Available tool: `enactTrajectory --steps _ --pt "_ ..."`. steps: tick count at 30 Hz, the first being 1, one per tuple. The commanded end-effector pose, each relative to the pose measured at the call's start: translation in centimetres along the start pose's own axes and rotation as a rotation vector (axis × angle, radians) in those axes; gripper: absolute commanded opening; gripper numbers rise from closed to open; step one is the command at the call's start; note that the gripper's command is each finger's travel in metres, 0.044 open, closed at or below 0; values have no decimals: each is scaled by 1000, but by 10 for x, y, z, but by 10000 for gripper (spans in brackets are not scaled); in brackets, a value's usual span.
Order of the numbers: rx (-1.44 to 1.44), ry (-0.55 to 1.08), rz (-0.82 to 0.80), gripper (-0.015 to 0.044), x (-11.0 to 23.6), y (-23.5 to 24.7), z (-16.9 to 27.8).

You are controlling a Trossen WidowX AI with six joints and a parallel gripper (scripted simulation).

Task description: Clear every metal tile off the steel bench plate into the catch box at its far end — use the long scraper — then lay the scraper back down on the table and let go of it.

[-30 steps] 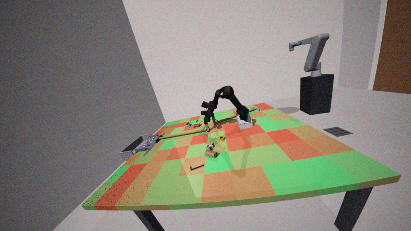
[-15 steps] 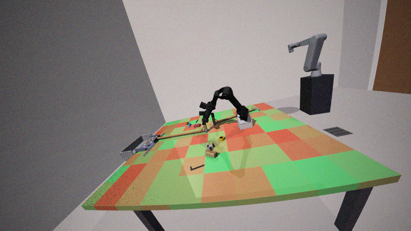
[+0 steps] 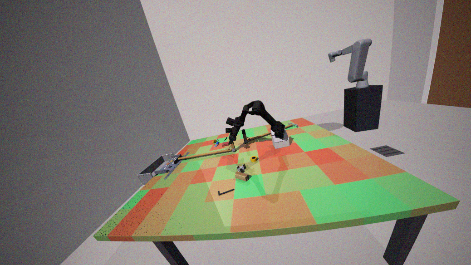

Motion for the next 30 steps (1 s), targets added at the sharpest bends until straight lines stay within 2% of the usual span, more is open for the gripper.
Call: enactTrajectory --steps 1,30 --pt "2 -9 5 0 -4 -4 -9" --pt "3 -10 5 0 -28 -16 -42"
Point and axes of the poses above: the point midway between the two fingers, 35 mm back from their tips, its own x axis back along the fingers, its own y axis across the jaws, z = x × y, the point moved 5 cm from there along x, back along the fingers, and after that the axes turned 10 degrees about x, right-handed, at the moved point
